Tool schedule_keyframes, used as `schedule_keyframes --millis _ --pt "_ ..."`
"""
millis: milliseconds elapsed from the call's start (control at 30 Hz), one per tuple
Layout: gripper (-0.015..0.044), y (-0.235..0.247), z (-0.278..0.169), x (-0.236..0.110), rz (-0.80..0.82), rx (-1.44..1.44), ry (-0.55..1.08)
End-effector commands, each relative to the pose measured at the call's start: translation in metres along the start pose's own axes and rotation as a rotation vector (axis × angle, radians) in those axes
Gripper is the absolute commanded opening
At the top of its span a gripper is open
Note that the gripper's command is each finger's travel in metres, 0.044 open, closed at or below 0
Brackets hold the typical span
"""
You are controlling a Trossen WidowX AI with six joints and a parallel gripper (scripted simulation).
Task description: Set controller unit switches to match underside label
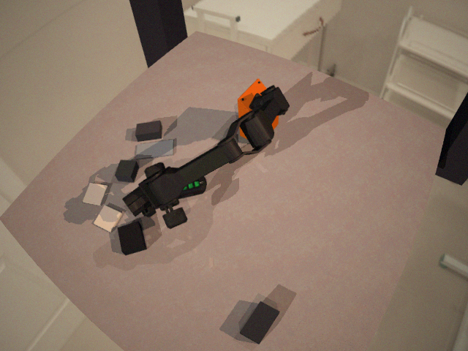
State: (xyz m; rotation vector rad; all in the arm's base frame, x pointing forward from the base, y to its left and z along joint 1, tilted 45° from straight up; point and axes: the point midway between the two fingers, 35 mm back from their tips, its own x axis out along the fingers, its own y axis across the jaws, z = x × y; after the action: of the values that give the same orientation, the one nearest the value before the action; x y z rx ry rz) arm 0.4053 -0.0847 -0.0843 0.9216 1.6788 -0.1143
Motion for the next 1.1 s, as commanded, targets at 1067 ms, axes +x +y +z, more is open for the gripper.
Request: schedule_keyframes --millis 1067 --pt "0.0 0.008 0.005 0.031 0.002 0.2 0.052"
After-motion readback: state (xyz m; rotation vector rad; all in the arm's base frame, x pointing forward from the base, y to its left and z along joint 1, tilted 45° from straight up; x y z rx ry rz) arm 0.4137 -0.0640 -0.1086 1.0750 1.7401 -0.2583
